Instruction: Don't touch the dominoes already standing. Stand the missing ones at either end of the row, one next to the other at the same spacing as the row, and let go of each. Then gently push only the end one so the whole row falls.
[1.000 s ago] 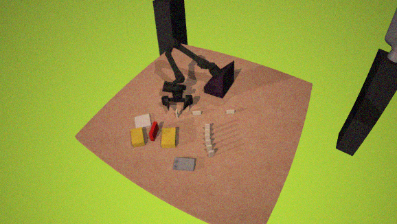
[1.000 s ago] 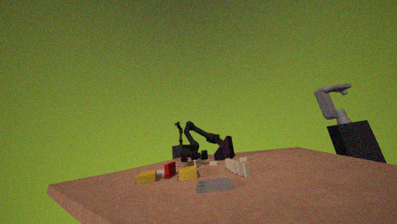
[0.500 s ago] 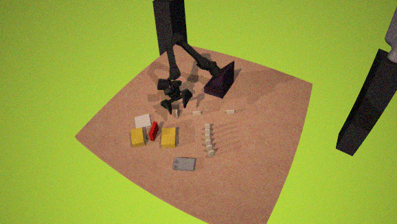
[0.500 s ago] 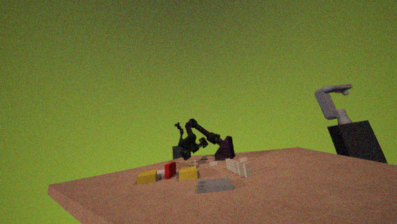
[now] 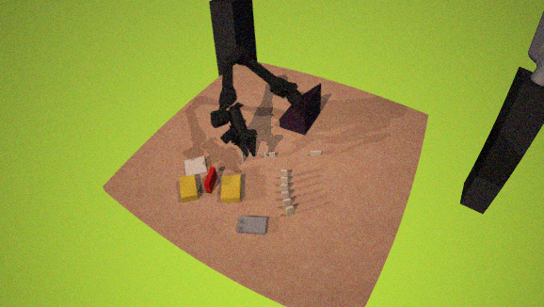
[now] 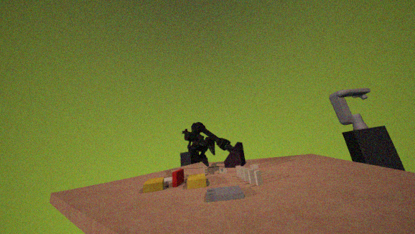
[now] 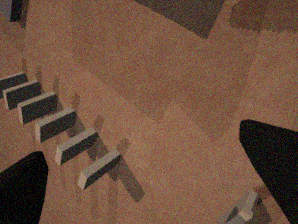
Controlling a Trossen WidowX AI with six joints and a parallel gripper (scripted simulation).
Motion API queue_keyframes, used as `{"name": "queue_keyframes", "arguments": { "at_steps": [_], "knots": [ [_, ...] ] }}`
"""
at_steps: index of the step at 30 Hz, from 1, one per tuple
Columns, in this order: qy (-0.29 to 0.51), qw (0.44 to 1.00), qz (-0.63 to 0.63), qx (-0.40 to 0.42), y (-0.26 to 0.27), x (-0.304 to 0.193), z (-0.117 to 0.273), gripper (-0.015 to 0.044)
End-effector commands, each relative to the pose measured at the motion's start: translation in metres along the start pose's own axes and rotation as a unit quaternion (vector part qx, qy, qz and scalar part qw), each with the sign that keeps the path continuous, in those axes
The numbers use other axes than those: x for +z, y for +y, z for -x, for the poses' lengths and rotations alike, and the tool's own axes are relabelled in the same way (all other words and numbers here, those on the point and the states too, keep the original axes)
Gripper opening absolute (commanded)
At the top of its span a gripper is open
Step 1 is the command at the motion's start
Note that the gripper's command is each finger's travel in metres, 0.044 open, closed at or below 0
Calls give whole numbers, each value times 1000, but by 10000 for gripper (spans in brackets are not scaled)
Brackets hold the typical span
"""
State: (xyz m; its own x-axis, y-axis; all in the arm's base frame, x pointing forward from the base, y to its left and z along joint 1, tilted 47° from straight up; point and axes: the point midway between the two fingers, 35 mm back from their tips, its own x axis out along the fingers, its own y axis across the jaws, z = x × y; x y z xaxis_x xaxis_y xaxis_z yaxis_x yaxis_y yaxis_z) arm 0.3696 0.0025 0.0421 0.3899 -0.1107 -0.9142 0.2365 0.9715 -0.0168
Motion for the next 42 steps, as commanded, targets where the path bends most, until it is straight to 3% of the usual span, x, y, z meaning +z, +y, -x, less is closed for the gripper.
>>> {"name": "queue_keyframes", "arguments": {
  "at_steps": [1, 6, 19, 27, 41, 42],
  "knots": [
    [-8, 949, -200, -245, -15, -2, 30, 440],
    [-84, 898, -262, -343, -21, 7, 55, 440],
    [-84, 898, -262, -343, -22, 7, 54, 440],
    [-85, 898, -262, -344, -63, 5, 8, 440],
    [-85, 898, -261, -344, -75, 4, -4, 440],
    [-85, 898, -261, -344, -75, 4, -4, 414]
  ]
}}
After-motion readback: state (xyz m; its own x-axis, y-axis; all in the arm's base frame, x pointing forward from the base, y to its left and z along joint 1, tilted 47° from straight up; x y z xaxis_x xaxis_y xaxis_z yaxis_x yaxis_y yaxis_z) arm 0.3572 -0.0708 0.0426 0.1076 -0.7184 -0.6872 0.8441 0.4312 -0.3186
